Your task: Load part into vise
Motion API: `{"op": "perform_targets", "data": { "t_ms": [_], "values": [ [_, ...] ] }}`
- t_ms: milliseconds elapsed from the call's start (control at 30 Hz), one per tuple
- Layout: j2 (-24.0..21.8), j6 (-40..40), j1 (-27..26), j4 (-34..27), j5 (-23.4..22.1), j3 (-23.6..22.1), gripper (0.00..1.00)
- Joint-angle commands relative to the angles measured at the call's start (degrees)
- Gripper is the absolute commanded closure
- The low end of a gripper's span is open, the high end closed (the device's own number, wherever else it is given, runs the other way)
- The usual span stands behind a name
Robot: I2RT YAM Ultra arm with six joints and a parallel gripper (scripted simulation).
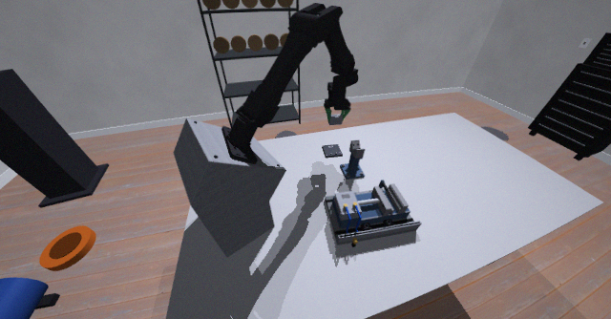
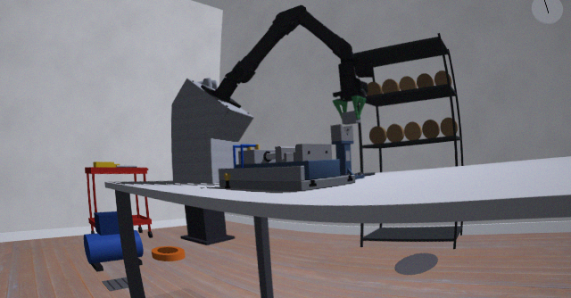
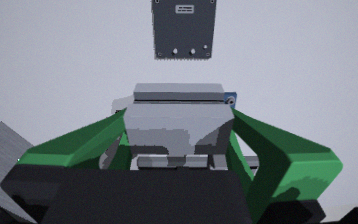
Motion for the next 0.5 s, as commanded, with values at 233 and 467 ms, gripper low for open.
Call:
{"op": "perform_targets", "data": {
  "t_ms": [233, 467],
  "values": [
    [-4.3, 0.8, 1.1, -4.8, 0.2, 3.5, 1.00],
    [-4.8, 0.9, 1.2, -5.8, 0.2, 3.9, 1.00]
  ]
}}
